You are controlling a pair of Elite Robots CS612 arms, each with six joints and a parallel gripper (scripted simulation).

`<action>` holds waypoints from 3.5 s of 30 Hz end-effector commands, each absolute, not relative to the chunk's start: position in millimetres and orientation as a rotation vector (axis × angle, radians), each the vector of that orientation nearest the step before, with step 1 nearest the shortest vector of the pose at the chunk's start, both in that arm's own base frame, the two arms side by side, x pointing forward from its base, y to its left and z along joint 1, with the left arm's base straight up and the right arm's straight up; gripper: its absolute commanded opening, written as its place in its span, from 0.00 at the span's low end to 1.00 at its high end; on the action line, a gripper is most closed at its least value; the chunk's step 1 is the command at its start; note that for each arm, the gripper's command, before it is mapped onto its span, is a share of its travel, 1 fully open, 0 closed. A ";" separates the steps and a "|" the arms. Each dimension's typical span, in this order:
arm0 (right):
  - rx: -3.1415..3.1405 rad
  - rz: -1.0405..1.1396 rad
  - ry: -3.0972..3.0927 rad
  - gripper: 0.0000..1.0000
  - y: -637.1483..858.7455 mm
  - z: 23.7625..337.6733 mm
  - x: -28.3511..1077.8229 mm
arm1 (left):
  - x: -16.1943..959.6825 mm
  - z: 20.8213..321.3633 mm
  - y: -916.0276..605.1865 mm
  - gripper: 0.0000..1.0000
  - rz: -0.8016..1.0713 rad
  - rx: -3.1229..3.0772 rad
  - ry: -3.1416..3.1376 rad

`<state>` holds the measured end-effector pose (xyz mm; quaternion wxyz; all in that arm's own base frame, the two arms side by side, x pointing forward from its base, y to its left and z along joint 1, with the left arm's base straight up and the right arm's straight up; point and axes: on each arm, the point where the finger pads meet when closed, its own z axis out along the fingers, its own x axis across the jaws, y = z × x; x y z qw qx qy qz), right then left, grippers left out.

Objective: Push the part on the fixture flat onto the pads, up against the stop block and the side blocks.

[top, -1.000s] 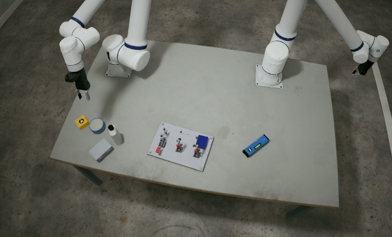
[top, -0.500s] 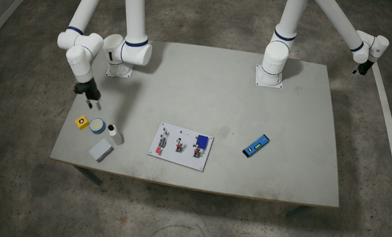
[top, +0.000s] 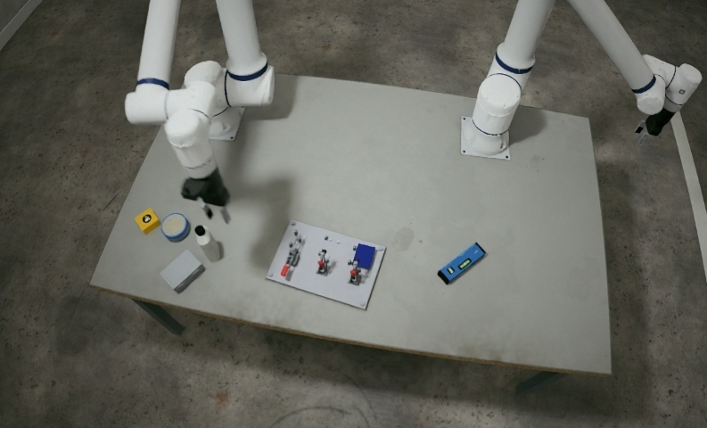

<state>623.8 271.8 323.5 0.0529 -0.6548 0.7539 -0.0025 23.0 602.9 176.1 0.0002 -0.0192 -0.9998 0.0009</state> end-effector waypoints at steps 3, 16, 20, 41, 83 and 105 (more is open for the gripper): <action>-1.990 0.010 2.339 1.00 363.5 307.0 637.1 | 23.2 177.0 603.5 1.00 0.000 -0.060 -3.141; -1.996 0.014 2.389 1.00 510.1 269.0 618.5 | 23.2 177.0 603.5 1.00 0.000 -0.060 -3.141; -1.997 0.011 2.401 1.00 555.8 255.1 606.2 | 23.2 177.0 603.5 1.00 0.000 -0.060 -3.141; -1.998 0.000 2.424 1.00 675.2 214.7 563.7 | 23.2 177.0 603.5 1.00 0.000 -0.060 -3.141; -1.998 0.000 2.424 0.00 675.2 214.8 563.7 | 23.2 177.0 603.5 1.00 0.000 -0.060 -3.141; -1.998 0.000 2.424 0.00 675.2 214.7 563.7 | 23.2 177.0 603.5 1.00 0.000 -0.060 -3.141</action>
